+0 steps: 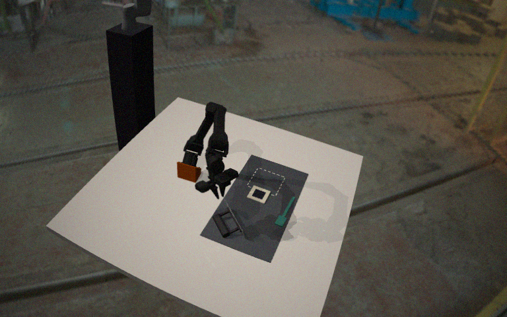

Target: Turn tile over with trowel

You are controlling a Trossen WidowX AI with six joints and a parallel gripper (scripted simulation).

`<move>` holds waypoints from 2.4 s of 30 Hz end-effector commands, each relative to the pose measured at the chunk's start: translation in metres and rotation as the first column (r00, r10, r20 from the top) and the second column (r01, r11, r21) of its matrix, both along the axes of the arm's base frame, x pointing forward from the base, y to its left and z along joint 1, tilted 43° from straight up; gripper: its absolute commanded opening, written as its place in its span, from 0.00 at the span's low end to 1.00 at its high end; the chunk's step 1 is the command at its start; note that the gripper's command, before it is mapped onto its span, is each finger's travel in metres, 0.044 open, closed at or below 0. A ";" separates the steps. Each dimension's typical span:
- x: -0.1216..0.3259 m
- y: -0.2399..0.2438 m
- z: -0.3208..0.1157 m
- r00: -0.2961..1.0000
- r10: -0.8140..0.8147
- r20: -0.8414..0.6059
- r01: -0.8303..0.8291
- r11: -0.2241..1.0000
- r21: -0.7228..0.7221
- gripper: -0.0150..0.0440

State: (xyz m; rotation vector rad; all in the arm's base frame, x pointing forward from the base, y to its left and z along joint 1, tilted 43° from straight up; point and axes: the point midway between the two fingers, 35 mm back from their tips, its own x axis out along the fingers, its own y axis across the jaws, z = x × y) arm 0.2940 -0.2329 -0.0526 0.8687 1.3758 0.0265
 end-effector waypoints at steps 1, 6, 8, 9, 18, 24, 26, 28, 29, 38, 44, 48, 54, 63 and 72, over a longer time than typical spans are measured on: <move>-0.015 0.024 -0.018 0.994 0.009 -0.106 -0.003 0.998 0.061 0.42; -0.038 0.057 -0.039 0.966 0.037 -0.255 -0.002 0.991 0.136 0.42; -0.048 0.070 -0.046 0.948 0.052 -0.314 0.000 0.987 0.163 0.42; -0.053 0.076 -0.050 0.938 0.061 -0.342 0.001 0.984 0.176 0.42; -0.058 0.089 -0.053 0.920 0.074 -0.384 0.002 0.981 0.195 0.42; -0.053 0.097 -0.052 0.921 0.074 -0.383 0.002 0.981 0.195 0.42; -0.051 0.100 -0.052 0.921 0.074 -0.383 0.002 0.981 0.195 0.42; -0.049 0.103 -0.052 0.921 0.074 -0.383 0.002 0.981 0.195 0.42; -0.048 0.104 -0.052 0.921 0.074 -0.383 0.002 0.981 0.195 0.42; -0.040 0.117 -0.050 0.921 0.075 -0.382 0.002 0.980 0.197 0.42; -0.036 0.123 -0.049 0.921 0.076 -0.382 0.001 0.980 0.199 0.42; -0.030 0.128 -0.047 0.921 0.076 -0.381 0.001 0.980 0.199 0.42; -0.022 0.134 -0.042 0.921 0.077 -0.381 0.001 0.980 0.200 0.42; -0.012 0.144 -0.035 0.922 0.077 -0.381 0.001 0.980 0.201 0.42; -0.001 0.155 -0.027 0.922 0.077 -0.380 0.001 0.979 0.202 0.42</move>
